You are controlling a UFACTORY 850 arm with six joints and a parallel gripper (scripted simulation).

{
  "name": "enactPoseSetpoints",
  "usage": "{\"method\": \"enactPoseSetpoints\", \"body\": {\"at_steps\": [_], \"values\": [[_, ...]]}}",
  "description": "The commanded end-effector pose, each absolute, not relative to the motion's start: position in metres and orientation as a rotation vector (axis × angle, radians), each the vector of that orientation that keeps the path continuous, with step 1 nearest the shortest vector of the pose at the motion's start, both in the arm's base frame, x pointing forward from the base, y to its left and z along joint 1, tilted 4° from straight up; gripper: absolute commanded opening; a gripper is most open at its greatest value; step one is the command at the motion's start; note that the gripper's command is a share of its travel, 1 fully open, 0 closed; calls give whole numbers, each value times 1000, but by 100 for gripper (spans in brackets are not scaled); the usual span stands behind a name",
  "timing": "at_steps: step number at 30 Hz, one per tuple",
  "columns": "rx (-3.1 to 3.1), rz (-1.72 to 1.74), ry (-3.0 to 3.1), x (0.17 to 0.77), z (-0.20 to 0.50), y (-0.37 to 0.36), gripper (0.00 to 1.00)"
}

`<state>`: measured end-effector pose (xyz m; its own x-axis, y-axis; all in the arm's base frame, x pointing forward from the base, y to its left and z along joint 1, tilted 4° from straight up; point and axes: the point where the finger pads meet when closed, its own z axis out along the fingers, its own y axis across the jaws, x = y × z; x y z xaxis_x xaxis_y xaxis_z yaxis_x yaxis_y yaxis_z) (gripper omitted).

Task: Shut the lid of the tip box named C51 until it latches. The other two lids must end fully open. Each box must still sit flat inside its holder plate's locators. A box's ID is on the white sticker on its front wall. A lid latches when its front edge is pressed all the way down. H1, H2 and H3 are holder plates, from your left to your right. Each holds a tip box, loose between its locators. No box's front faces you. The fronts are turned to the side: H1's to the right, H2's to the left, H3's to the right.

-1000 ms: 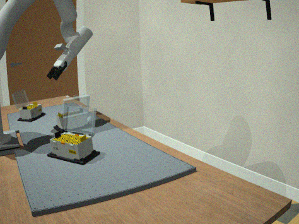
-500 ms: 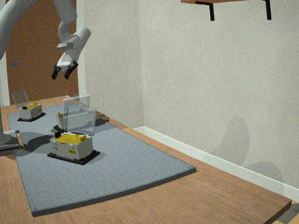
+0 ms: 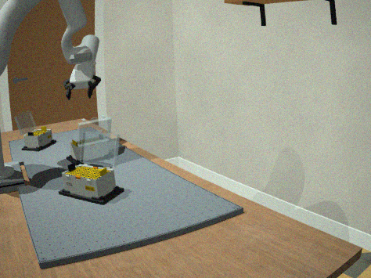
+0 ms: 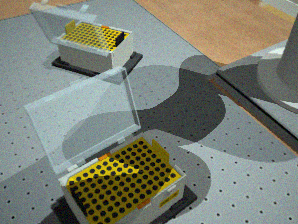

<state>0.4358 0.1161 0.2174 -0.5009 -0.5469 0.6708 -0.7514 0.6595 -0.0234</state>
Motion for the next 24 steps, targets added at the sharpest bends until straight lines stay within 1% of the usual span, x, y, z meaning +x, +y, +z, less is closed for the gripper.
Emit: {"method": "enactPoseSetpoints", "body": {"at_steps": [1, 5, 10, 24], "values": [[1223, 517, -2151, 436, 218, 115, 100], [1362, 580, -2081, 436, 218, 115, 100], [1362, 580, -2081, 436, 218, 115, 100], [1362, 580, -2081, 440, 148, 117, 100]]}}
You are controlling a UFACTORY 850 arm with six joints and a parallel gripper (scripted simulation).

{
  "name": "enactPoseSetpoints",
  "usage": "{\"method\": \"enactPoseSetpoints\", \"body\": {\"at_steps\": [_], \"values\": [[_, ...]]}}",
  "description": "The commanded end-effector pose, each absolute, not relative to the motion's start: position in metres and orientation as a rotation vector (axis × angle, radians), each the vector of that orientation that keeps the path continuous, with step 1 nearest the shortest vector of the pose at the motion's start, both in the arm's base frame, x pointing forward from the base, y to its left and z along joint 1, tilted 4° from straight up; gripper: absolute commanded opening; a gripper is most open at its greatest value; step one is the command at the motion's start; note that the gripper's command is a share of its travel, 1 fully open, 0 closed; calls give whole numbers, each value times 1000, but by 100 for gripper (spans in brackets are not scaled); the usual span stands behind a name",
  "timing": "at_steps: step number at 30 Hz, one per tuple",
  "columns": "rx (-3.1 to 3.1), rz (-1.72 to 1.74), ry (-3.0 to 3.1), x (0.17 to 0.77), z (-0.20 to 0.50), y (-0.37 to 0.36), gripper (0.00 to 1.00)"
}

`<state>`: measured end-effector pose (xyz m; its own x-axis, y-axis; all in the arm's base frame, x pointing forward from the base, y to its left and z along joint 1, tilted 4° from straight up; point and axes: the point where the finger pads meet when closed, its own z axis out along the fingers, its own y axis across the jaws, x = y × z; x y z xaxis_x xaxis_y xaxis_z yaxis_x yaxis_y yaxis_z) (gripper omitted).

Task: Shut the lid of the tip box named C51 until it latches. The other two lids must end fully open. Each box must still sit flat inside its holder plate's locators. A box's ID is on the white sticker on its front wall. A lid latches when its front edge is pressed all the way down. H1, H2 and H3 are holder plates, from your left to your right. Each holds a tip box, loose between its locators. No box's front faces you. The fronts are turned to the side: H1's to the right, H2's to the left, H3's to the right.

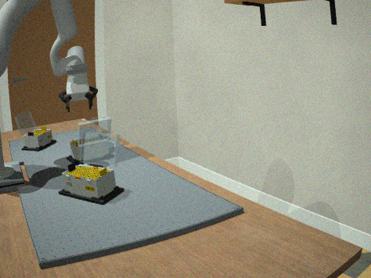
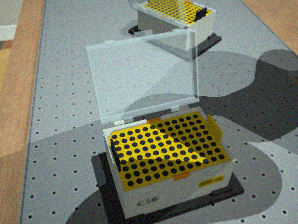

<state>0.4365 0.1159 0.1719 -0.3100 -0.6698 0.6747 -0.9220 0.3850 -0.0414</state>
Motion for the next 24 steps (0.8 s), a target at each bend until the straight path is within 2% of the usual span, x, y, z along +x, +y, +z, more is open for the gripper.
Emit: {"method": "enactPoseSetpoints", "body": {"at_steps": [1, 24], "values": [[1362, 580, -2081, 440, 148, 117, 100], [1362, 580, -2081, 445, 48, 120, 100]]}}
